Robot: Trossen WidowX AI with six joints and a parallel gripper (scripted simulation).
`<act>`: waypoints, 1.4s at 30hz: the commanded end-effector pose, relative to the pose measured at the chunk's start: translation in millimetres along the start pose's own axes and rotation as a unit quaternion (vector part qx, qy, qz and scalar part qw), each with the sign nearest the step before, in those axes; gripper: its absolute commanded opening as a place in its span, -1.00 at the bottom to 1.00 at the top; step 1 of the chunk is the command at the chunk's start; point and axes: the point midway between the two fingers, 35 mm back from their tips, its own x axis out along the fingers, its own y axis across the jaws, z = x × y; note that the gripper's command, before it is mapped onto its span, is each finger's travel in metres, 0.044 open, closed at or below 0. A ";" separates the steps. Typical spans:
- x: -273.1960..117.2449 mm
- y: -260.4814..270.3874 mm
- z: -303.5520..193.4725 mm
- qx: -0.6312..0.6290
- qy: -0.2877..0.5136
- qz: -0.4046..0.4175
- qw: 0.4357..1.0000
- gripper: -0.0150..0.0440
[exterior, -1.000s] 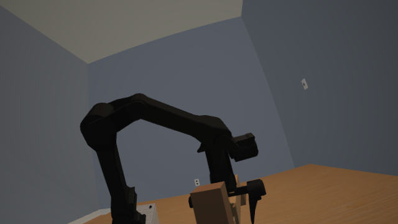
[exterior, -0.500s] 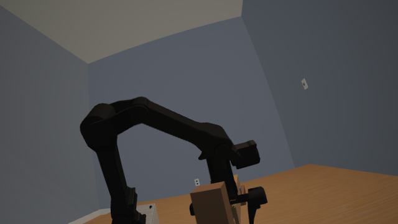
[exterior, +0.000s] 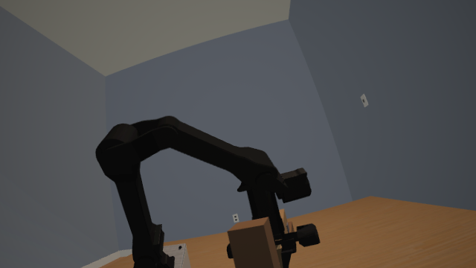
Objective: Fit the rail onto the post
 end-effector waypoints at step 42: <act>-13.2 -1.6 0.3 -0.001 0.001 -0.001 1.000 -0.49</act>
